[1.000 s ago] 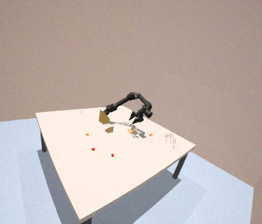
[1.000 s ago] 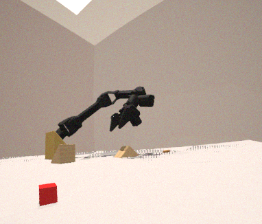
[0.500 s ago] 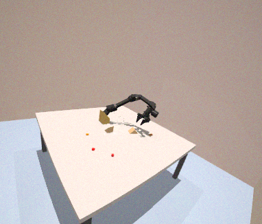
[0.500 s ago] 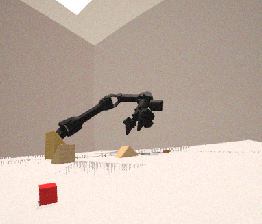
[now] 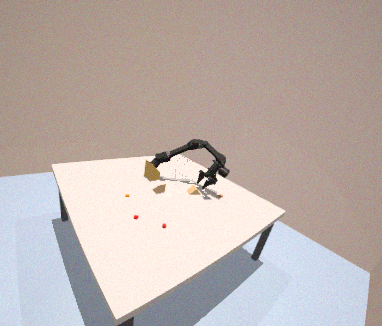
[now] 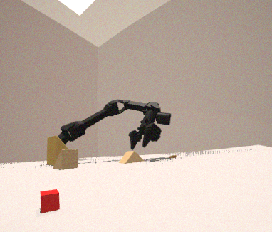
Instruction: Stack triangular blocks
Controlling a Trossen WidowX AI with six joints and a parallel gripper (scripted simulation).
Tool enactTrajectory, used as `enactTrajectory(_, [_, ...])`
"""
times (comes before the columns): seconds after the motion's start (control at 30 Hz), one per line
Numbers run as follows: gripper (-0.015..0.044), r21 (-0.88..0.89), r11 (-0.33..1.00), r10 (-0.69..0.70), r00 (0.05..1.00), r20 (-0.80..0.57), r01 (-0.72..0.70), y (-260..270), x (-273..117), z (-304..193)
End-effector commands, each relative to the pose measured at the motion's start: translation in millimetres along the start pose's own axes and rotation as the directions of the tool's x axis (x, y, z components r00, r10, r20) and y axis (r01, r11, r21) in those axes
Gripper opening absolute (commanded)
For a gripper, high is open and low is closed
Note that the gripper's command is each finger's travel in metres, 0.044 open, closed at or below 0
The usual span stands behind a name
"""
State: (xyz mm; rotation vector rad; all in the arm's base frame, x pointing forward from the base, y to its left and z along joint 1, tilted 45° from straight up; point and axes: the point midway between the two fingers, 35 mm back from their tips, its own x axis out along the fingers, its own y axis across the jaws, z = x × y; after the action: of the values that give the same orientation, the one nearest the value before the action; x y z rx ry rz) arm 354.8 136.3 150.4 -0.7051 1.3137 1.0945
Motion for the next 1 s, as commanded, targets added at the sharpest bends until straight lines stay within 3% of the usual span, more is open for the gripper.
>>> enactTrajectory(0.0, [0.0440,0.007,0.998,0.060,0.998,-0.020,-0.059,4,38,-2])
enactTrajectory(0.13, [0.0440,0.008,0.996,0.086,0.996,-0.027,-0.086,7,58,-4])
enactTrajectory(0.67, [0.0440,0.008,0.996,0.086,0.996,-0.027,-0.086,7,57,-4])
enactTrajectory(0.83, [0.0309,0.003,0.997,0.083,0.996,-0.029,-0.083,7,56,-4])
enactTrajectory(0.97, [0.0282,0.003,0.997,0.083,0.996,-0.029,-0.083,7,56,-4])
